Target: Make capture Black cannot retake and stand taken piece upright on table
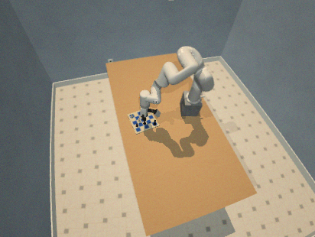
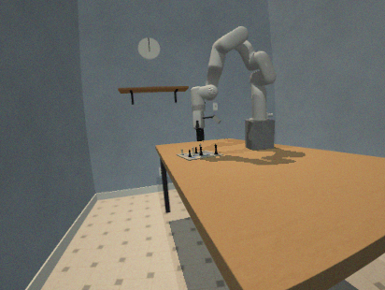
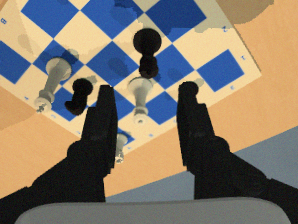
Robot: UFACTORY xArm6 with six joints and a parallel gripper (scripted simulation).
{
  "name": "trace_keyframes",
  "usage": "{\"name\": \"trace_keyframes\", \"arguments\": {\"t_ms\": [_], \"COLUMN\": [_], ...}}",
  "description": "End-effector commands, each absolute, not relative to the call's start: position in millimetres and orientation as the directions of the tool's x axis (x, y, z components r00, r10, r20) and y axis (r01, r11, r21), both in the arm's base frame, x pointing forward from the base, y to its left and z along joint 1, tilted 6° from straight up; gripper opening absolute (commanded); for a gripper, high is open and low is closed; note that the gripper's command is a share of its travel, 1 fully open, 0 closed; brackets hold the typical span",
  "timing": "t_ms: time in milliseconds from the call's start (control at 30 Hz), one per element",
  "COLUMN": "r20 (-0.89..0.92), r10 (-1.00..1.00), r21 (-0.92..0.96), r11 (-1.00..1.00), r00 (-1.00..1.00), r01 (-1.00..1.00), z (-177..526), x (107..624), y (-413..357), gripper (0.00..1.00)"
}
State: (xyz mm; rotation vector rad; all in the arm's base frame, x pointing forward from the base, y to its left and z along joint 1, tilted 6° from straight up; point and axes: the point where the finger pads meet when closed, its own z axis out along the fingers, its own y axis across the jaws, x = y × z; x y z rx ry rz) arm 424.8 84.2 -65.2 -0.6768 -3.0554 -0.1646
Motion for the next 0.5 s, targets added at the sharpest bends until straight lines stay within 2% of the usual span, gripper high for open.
{"name": "trace_keyframes", "arguments": {"t_ms": [0,467], "r20": [0.027,0.027], "r10": [0.421,0.421], "r21": [0.104,0.104], "r11": [0.901,0.901], "r00": [-0.907,-0.907], "r01": [0.421,0.421], "z": [-72,-87], "x": [427,428], "y": [85,87], "gripper": [0.42,0.42]}}
